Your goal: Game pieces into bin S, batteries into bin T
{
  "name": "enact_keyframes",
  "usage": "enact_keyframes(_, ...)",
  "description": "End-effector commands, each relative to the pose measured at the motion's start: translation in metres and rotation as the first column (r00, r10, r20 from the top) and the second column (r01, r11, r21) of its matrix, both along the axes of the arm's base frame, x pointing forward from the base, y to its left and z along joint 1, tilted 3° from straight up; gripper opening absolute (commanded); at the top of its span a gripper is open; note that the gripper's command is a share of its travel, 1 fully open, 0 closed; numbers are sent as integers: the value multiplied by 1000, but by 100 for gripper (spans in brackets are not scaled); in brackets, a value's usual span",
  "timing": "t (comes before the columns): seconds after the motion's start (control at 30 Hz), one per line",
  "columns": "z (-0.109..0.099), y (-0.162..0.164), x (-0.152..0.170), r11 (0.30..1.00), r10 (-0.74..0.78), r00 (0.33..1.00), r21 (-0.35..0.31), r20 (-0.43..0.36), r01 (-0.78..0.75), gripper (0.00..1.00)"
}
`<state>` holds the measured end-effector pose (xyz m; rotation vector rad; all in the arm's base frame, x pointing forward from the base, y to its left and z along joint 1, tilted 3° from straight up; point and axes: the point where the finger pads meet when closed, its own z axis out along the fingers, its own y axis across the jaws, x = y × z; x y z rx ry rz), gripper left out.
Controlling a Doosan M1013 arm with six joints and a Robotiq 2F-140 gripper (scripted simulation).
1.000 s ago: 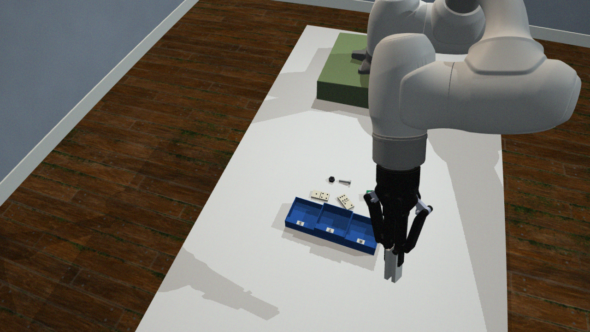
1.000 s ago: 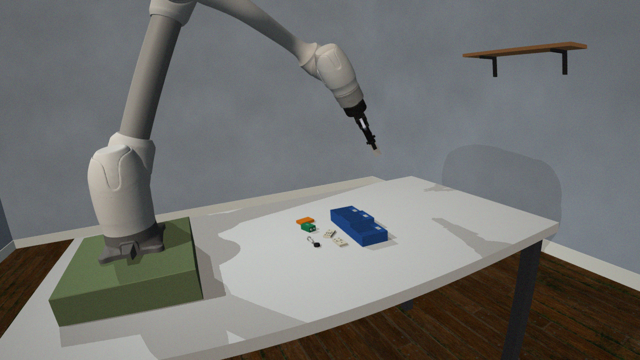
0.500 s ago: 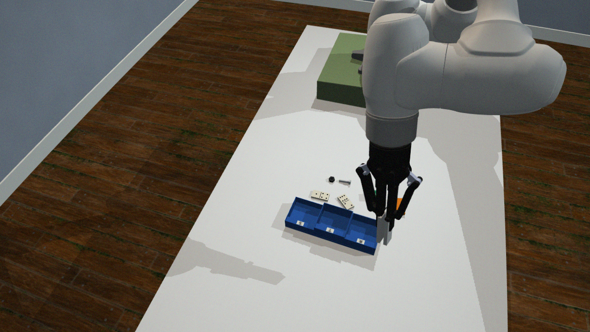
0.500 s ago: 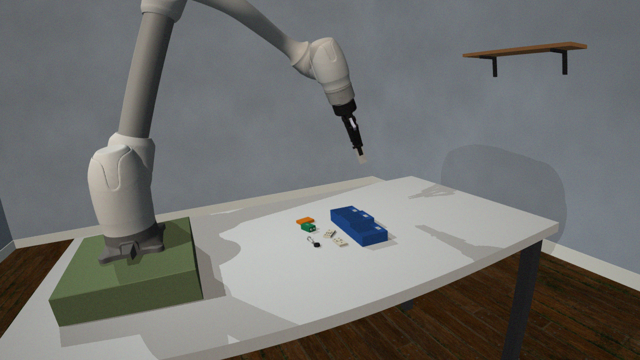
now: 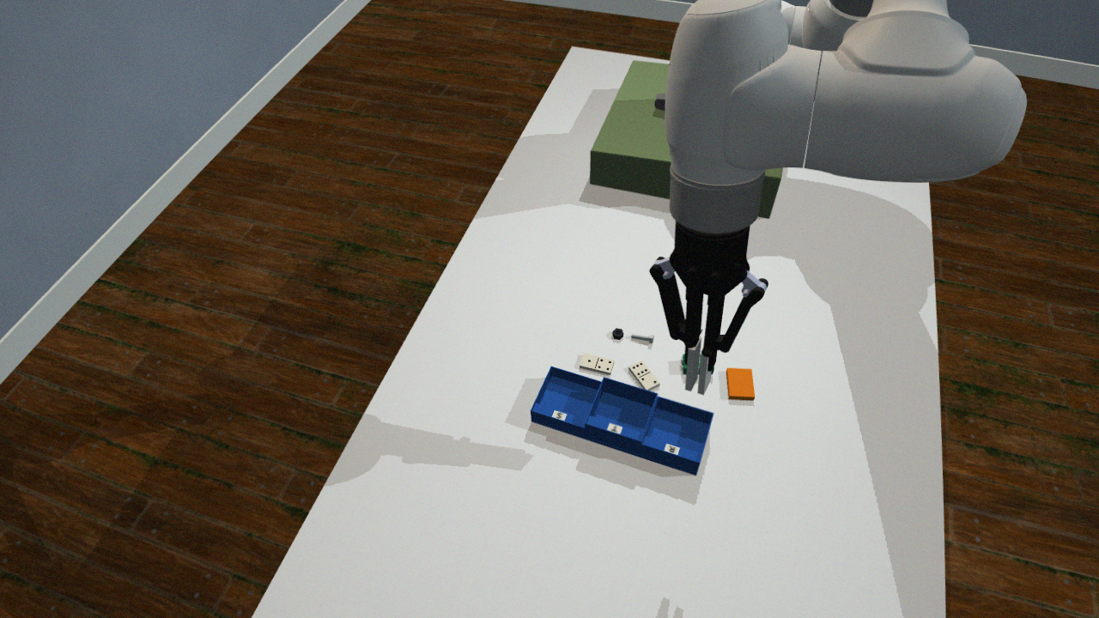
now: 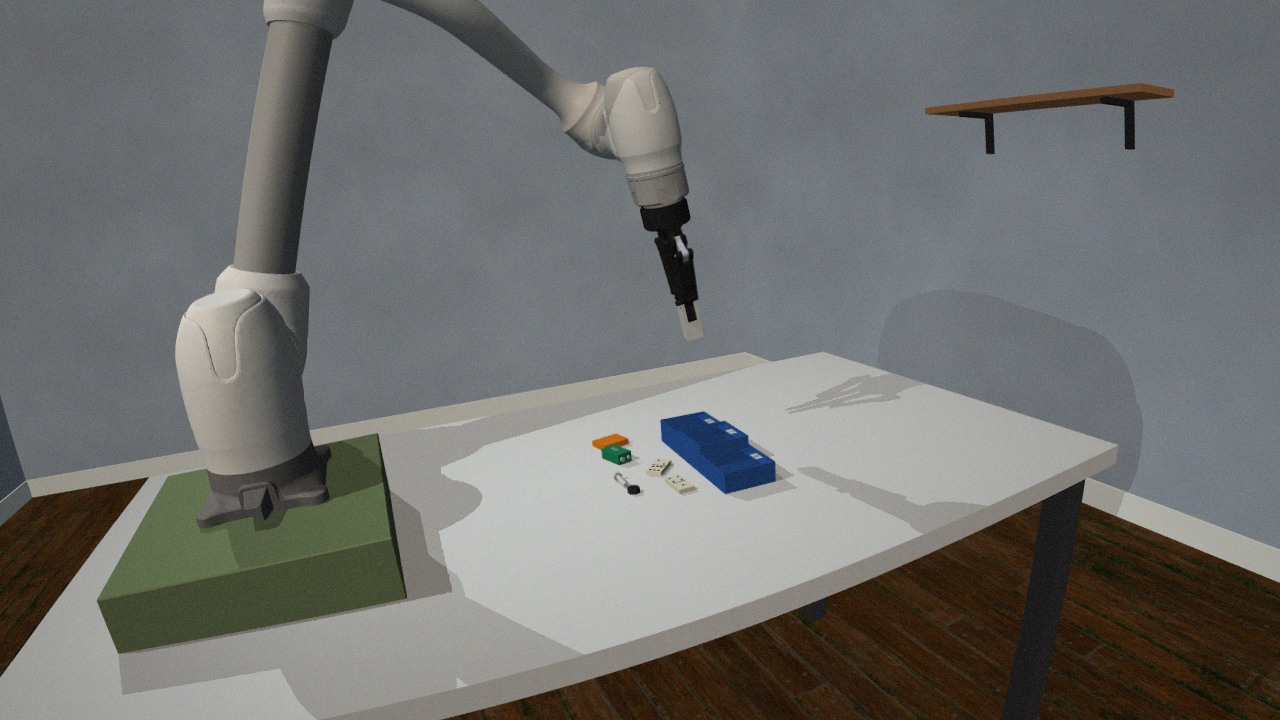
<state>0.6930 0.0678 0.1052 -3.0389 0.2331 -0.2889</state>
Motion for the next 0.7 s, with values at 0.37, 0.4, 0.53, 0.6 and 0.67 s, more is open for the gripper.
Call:
enact_keyframes(0.37, 5, -40, -85, 992, 92, 986, -73, -140, -103, 5)
enact_keyframes(0.4, 5, -40, -85, 992, 92, 986, -73, -140, -103, 5)
enact_keyframes(0.53, 7, -47, -100, 982, 132, 966, -104, -220, -158, 5)
enact_keyframes(0.6, 8, -51, -108, 981, 135, 965, -106, -226, -162, 5)
enact_keyframes(0.67, 10, -58, -123, 981, 135, 965, -106, -226, -162, 5)
